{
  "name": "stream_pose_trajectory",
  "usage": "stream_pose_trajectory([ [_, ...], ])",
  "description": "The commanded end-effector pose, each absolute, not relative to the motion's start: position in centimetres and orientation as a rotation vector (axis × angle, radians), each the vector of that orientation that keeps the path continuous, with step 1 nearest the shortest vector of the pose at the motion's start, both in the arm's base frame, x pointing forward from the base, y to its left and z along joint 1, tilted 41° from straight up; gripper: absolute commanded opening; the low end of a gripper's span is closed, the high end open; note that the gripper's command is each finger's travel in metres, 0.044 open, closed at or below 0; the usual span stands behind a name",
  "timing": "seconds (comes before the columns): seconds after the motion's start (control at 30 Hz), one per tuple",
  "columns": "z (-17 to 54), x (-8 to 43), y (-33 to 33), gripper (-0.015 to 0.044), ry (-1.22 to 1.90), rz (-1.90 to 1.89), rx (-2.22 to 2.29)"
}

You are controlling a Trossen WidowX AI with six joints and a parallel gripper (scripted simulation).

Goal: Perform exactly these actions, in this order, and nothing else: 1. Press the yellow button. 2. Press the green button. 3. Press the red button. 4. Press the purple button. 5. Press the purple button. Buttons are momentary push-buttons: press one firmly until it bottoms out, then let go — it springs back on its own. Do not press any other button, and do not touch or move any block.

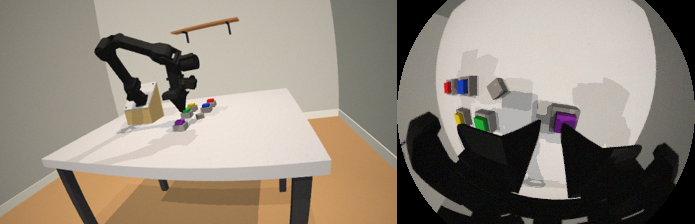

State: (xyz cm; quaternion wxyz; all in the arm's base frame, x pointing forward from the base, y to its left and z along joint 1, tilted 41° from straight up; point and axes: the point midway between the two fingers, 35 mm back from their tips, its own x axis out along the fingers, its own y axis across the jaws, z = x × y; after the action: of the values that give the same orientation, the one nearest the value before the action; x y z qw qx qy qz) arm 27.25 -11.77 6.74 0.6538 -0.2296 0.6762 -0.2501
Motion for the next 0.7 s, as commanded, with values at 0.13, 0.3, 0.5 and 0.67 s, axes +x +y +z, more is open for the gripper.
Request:
stream_pose_trajectory([
  [0.13,0.9,30.3,-0.6,0.0335,1.563,-0.460,-0.522],
  [0.3,-2.7,30.1,6.2,0.0400,1.570,-0.467,-0.514],
  [0.5,-7.2,27.6,13.5,0.0400,1.561,-0.521,-0.508],
  [0.67,-10.0,25.0,17.2,0.0400,1.543,-0.569,-0.515],
])
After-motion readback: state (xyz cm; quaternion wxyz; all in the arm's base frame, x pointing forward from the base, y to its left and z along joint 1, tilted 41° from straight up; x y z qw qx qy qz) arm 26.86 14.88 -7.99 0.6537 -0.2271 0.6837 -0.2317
